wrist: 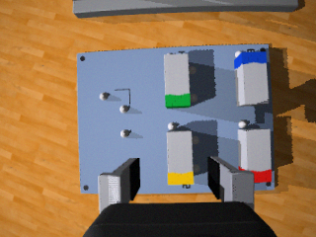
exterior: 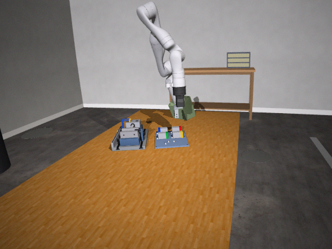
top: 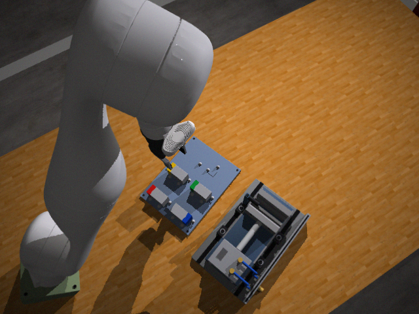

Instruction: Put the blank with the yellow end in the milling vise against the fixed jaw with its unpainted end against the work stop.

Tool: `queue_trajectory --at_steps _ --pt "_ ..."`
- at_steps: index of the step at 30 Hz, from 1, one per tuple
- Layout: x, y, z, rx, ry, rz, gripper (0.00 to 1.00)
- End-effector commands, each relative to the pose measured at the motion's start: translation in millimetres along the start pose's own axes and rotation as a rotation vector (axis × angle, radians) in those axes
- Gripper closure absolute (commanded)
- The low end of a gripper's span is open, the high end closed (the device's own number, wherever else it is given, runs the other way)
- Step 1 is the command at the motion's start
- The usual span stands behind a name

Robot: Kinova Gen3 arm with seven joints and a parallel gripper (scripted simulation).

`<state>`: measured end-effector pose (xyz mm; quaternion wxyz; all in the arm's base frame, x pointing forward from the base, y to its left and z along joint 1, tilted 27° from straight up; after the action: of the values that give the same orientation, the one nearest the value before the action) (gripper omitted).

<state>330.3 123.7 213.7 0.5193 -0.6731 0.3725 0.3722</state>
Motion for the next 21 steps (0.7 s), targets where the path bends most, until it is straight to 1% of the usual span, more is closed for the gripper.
queue_trajectory --at_steps 1,2,4,5,19,21 --pt "16.2 5 2 -0.01 0.015 0.022 0.0" --pt "20.0 5 3 -0.01 0.016 0.023 0.0" --pt "20.0 5 3 -0.01 0.016 0.023 0.0" --pt "14.5 1 3 -0.003 0.005 0.009 0.0" --pt "42.1 7 6 -0.01 0.016 0.023 0.0" --pt "42.1 7 6 -0.01 0.016 0.023 0.0"
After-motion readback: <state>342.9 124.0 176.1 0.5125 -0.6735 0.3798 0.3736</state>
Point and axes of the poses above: the point where the finger pads meet when closed, its own x axis out along the fingers, its own y axis across the jaws, z = x × y, the point moved 6 cm from there along -x, back along the fingers, and after that the axes turned 13 degrees about x, right-handed, at the moved point
